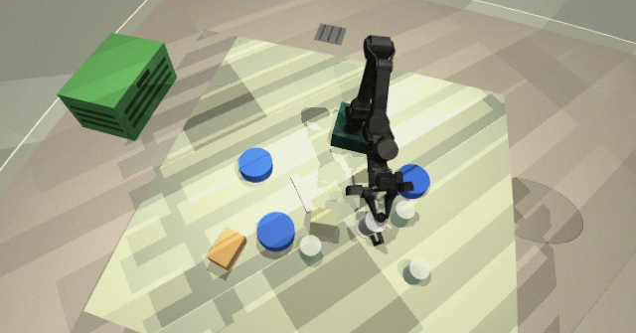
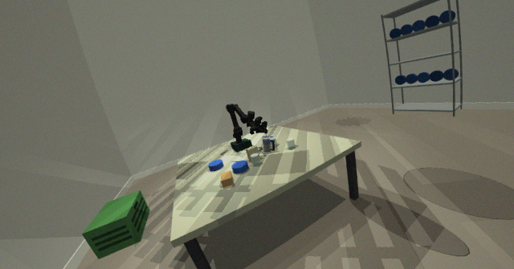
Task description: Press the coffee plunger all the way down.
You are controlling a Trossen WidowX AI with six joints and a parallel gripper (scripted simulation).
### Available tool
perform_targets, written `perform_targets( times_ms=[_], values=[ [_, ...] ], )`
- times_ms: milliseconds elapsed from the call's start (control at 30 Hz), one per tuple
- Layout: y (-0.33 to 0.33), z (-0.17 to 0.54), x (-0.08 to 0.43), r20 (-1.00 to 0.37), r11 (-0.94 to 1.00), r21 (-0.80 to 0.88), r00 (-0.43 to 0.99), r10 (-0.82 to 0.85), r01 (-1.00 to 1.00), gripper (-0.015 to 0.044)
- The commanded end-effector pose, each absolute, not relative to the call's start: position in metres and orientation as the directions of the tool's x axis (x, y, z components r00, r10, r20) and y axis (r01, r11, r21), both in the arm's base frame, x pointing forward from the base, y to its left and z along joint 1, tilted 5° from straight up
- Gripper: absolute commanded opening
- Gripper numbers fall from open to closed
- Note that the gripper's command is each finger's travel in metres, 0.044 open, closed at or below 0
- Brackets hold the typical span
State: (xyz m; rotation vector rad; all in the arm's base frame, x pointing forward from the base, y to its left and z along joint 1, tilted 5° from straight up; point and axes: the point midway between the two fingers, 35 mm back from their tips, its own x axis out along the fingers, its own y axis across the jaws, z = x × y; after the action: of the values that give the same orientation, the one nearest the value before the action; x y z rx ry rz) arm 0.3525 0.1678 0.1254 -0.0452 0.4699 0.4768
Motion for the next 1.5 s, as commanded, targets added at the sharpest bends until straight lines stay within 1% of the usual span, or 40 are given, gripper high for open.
perform_targets(
  times_ms=[0, 1467],
  values=[
    [0.167, 0.104, 0.348, -0.507, 0.892, 0.077, 0.753, 0.42, -0.446, 0.012],
    [0.172, 0.107, 0.359, -0.506, 0.892, 0.077, 0.753, 0.42, -0.446, 0.012]
  ],
)
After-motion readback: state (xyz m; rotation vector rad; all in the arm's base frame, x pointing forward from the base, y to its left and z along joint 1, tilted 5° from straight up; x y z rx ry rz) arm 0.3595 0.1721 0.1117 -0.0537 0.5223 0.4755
